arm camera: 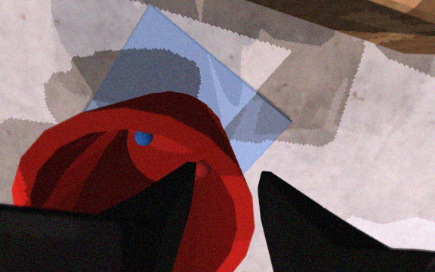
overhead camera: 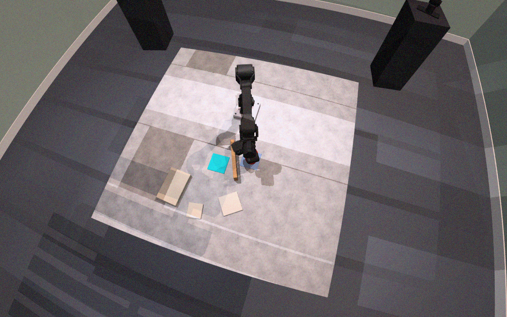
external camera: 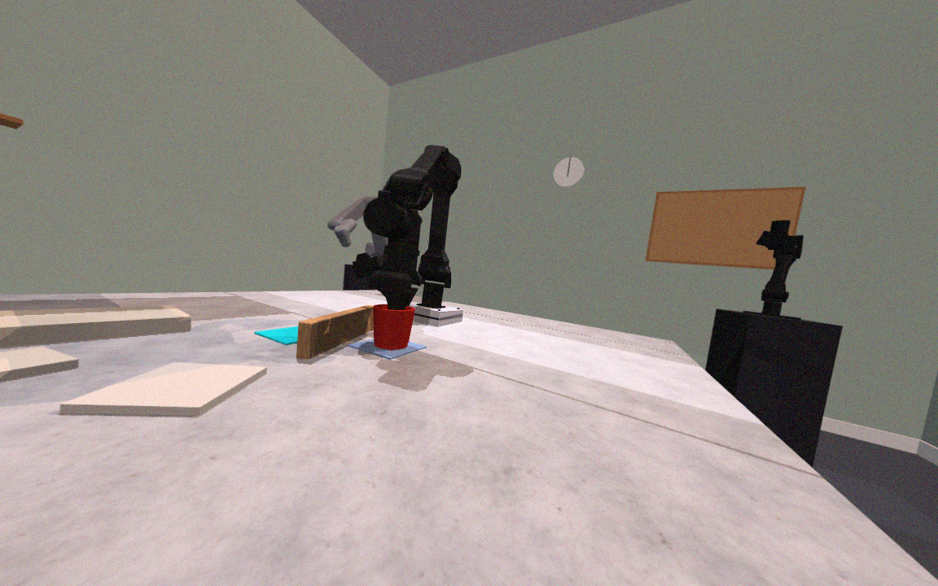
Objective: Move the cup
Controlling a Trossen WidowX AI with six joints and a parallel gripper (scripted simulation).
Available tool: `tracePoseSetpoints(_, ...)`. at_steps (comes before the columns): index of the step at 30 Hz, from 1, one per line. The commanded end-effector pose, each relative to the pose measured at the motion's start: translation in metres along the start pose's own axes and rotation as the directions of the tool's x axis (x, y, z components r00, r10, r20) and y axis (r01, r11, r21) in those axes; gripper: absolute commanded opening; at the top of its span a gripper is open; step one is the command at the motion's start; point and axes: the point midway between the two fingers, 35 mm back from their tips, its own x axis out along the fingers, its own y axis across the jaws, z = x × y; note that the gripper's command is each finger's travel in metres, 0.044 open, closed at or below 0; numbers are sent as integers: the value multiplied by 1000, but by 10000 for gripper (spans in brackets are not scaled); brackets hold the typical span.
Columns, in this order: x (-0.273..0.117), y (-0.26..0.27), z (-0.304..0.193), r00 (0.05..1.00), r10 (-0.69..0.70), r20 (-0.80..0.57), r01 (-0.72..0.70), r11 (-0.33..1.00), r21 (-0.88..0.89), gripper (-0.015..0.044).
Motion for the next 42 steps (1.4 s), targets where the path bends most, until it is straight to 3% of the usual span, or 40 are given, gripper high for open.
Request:
tracePoseSetpoints(1, 4, -2, -1, 1000, -4, -4, 4, 1000, 4, 148)
tracePoseSetpoints(4, 4, -2, -1, 1000, -4, -4, 4, 1000, 4, 148)
tracePoseSetpoints(8, 2, -1, 0, 1000, -1, 0, 1, 1000, 0, 43)
tracePoseSetpoints(14, 2, -1, 0, 1000, -1, 0, 1, 1000, 0, 3)
tracePoseSetpoints(23, -6, 1, 0, 1000, -1, 0, 1, 1000, 0, 0)
tracePoseSetpoints(42, -70, 0, 1, 1000, -3, -3, 3, 1000, 4, 0)
